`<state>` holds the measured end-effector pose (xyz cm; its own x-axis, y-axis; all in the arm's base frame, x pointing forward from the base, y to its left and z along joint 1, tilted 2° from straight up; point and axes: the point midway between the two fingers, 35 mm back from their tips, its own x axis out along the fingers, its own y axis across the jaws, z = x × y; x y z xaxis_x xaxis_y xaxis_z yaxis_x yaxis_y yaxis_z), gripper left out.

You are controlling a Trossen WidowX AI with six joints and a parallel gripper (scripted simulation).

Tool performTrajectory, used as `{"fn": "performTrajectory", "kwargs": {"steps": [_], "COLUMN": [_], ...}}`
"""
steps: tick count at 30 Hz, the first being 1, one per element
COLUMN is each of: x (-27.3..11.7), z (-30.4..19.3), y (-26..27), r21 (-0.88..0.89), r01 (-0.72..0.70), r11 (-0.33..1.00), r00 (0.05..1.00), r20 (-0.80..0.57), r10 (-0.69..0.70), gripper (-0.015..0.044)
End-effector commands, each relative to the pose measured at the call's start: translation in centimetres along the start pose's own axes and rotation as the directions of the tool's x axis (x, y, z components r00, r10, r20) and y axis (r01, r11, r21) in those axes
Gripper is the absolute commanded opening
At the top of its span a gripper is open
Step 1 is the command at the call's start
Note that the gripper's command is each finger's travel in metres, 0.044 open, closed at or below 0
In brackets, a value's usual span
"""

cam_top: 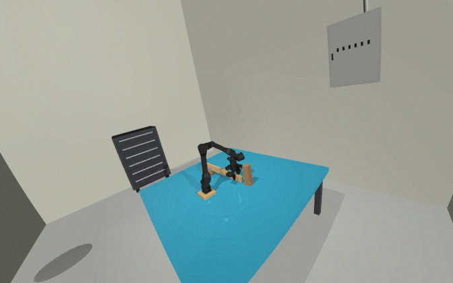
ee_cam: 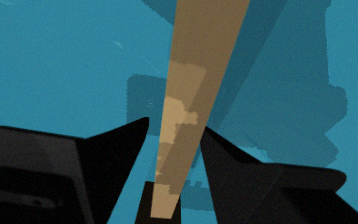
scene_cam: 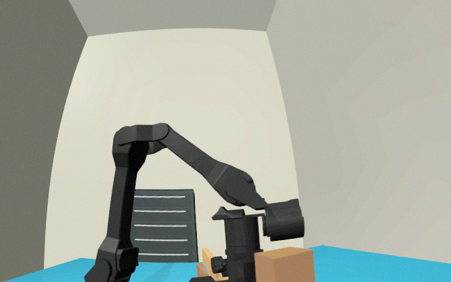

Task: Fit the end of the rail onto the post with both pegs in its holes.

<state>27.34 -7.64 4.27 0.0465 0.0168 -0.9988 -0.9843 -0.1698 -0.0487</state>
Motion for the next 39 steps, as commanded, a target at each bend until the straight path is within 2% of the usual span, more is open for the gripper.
{"fn": "performTrajectory", "kwargs": {"steps": [1,4,10,12,39], "x": [0.16,0.16,0.16,0.16,-0.78], "z": [-0.02,-0.02,-0.02,-0.02,0.02], "y": [0.07,0.07,0.07,0.07,-0.01], "r21": [0.0,0.0,0.0,0.0,0.0], "r01": [-0.005,-0.005,-0.005,-0.005,-0.005], "r11": [1.0,1.0,1.0,1.0,1.0], "r00": [1.0,1.0,1.0,1.0,1.0], "r20": [-0.001,-0.001,-0.001,-0.001,-0.001], "r10": [0.005,0.005,0.005,0.005,0.005], "gripper": [0.0151,0.0072,0.0032,0.0,0.0]}}
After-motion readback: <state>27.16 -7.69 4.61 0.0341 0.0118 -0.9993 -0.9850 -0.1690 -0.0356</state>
